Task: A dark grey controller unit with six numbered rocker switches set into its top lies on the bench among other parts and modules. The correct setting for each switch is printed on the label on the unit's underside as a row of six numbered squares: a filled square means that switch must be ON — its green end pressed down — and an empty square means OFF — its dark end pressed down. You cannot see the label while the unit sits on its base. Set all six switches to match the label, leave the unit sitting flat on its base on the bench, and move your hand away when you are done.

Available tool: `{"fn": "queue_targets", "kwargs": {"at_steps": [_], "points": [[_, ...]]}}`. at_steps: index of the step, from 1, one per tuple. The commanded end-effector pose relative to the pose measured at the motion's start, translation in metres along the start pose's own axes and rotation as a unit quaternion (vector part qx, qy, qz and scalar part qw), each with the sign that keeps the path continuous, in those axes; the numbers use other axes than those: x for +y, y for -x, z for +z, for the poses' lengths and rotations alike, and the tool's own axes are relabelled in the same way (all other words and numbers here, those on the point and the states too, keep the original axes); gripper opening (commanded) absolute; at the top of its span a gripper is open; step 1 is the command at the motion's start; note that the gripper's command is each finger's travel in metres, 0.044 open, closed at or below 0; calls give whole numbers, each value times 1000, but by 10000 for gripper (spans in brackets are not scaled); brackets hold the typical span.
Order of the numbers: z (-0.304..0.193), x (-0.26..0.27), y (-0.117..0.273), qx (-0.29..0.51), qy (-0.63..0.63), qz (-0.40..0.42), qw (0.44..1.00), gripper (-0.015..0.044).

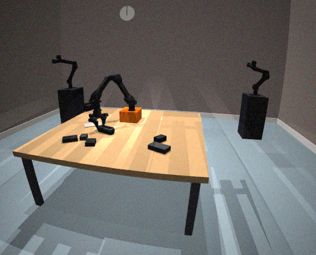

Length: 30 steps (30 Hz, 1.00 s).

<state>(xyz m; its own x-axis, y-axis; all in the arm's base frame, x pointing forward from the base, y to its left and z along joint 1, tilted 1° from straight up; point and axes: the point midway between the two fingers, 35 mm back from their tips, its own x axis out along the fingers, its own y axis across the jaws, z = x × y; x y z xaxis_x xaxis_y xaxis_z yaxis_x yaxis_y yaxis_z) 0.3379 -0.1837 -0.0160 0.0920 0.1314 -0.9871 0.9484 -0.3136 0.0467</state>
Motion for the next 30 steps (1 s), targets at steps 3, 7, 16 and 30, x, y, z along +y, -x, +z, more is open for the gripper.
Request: {"fn": "queue_targets", "kwargs": {"at_steps": [3,7,16,30], "points": [[-4,1,7,-3,-1,2,1000,335],[-5,1,10,-6,-1,2,1000,335],[-10,1,15,-14,-1,2,1000,335],[-18,1,23,-27,-1,2,1000,335]]}}
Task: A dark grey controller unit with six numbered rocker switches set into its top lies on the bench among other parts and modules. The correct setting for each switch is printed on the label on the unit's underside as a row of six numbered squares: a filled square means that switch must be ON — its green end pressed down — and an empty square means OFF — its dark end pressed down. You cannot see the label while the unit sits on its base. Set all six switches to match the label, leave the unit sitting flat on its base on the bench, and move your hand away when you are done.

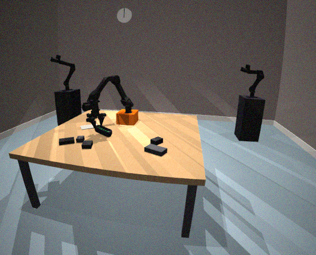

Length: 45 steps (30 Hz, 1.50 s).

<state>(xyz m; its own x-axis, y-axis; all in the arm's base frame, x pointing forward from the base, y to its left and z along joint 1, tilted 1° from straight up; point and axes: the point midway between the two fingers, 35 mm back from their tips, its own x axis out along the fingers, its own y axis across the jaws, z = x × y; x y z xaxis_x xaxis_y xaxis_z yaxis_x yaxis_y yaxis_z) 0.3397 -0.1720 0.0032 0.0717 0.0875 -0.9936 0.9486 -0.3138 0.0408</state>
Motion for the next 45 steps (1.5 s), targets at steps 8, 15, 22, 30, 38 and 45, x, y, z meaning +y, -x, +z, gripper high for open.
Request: {"fn": "queue_targets", "kwargs": {"at_steps": [8,15,22,30,38,45], "points": [[-7,1,9,-9,-1,5,1000,335],[-11,0,13,-16,-1,5,1000,335],[-16,0,17,-22,-1,5,1000,335],[-20,0,21,-29,-1,5,1000,335],[-24,0,25,-36,-1,5,999,335],[-28,0,27,-41,-1,5,999,335]]}}
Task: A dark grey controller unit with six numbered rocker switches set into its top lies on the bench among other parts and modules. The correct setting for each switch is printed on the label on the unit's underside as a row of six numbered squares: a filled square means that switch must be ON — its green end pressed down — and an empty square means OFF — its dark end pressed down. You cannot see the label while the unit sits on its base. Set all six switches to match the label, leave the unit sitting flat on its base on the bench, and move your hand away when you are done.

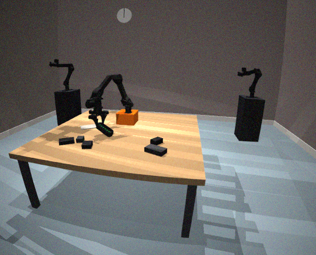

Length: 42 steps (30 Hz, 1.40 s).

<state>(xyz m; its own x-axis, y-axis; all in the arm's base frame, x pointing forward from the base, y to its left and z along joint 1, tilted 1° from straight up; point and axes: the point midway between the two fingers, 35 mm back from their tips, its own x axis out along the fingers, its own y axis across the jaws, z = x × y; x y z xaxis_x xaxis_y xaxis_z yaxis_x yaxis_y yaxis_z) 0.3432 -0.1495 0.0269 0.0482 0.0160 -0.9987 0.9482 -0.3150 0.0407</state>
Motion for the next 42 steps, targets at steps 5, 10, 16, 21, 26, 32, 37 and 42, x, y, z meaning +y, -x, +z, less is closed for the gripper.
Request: {"fn": "queue_targets", "kwargs": {"at_steps": [5,10,16,21,26,32,37,42], "points": [[-4,2,7,-6,0,5,1000,335],[-8,2,10,-10,0,5,1000,335],[-12,2,13,-14,0,5,1000,335],[-15,2,16,-18,-1,5,1000,335],[-18,2,18,-22,-1,5,1000,335],[-22,2,20,-28,-1,5,1000,335],[-25,2,22,-32,-1,5,999,335],[-28,2,24,-36,-1,5,999,335]]}}
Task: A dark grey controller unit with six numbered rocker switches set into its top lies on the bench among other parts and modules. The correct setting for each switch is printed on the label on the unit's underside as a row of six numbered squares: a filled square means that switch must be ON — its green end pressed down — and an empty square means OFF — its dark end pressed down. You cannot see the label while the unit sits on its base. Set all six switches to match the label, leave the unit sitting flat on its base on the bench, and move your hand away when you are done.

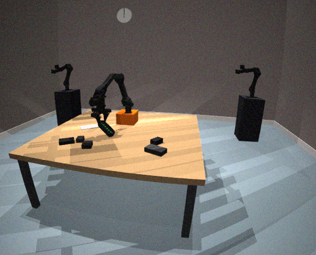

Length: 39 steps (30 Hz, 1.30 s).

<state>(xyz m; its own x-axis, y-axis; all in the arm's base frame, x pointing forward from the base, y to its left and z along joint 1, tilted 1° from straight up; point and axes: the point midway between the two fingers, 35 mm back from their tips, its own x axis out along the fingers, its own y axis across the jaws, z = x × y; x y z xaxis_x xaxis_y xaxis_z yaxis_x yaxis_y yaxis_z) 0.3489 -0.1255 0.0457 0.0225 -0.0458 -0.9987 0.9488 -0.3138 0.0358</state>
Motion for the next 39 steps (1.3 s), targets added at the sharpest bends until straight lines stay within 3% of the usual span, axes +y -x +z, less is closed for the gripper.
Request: {"fn": "queue_targets", "kwargs": {"at_steps": [1,39], "points": [[-3,3,6,-3,-2,8,1000,335],[-25,-1,16,-25,-2,7,1000,335]]}}
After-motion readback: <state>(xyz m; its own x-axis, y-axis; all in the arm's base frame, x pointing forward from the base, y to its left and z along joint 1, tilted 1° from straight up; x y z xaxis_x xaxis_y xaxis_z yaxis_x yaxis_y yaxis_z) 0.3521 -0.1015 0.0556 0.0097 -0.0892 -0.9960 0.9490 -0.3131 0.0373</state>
